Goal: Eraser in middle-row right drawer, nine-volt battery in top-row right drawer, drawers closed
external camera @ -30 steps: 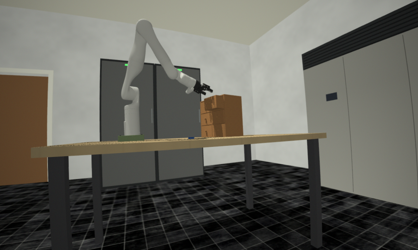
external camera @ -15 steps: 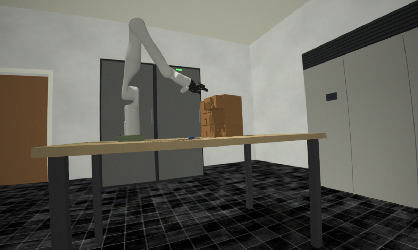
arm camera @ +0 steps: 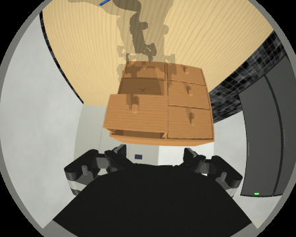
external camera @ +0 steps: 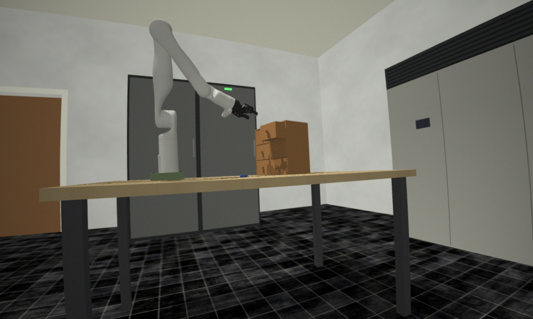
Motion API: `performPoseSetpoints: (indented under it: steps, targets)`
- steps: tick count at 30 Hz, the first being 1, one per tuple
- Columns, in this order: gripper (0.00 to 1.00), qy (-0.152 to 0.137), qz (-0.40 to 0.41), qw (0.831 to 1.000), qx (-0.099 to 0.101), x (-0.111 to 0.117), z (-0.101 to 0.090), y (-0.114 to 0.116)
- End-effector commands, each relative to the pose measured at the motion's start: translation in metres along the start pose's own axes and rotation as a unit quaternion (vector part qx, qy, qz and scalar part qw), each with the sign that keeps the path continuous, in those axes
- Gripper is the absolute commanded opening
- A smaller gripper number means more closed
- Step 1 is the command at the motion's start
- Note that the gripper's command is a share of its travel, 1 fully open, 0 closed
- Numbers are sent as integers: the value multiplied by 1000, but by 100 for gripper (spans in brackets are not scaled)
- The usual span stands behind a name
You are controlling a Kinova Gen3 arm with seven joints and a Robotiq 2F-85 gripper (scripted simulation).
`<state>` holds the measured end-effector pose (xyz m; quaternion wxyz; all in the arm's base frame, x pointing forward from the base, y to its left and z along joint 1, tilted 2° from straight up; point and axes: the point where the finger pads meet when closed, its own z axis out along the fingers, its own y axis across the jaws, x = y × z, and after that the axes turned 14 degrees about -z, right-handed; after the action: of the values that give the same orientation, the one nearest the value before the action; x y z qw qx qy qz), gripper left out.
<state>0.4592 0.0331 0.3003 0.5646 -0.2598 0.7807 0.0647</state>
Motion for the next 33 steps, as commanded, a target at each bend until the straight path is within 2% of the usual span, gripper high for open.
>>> performPoseSetpoints:
  steps: [1, 11, 22, 33]
  targets:
    - [100, 4, 6, 1000, 13, 7, -15, -11]
    - [100, 4, 6, 1000, 13, 13, -39, -9]
    - [100, 4, 6, 1000, 13, 16, -50, -8]
    - [100, 4, 6, 1000, 13, 17, -52, -8]
